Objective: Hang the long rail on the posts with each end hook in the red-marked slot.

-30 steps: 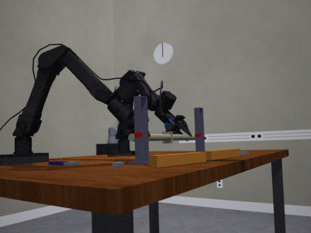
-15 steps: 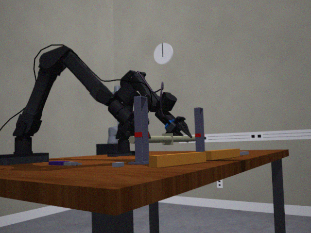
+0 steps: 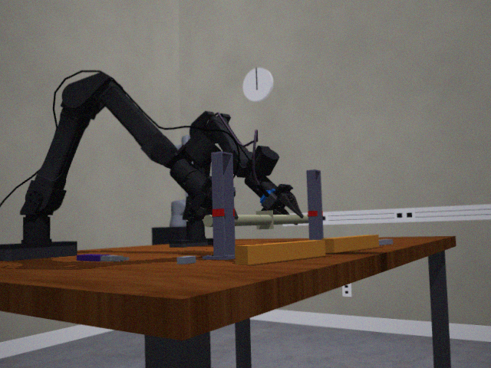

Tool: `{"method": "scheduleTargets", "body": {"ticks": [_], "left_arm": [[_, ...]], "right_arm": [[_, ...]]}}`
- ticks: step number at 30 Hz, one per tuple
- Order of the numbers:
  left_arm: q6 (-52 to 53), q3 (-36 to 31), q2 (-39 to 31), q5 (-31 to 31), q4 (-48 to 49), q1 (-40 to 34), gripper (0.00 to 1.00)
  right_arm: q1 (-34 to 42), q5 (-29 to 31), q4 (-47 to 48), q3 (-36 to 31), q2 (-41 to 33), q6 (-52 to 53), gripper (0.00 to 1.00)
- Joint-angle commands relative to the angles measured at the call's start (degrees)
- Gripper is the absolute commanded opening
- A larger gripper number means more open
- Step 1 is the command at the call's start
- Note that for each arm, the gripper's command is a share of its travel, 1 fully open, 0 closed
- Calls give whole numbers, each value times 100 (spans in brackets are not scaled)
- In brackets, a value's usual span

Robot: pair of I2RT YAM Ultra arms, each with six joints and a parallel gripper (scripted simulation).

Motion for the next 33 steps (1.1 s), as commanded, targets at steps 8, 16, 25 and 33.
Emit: {"method": "scheduleTargets", "body": {"ticks": [8, 16, 25, 33], "left_arm": [[101, -71, -128, -102, 585, 16, 19], [99, -94, -143, -105, 595, 10, 53], [80, -105, -321, -179, 335, -76, 100], [2, -283, -594, -229, 153, -139, 100]], "right_arm": [[3, 129, 484, -39, -121, -68, 18], [2, 128, 489, -39, -119, -70, 52], [89, 206, 265, -175, -322, -49, 100], [167, 265, 106, -335, -609, 40, 100]]}}
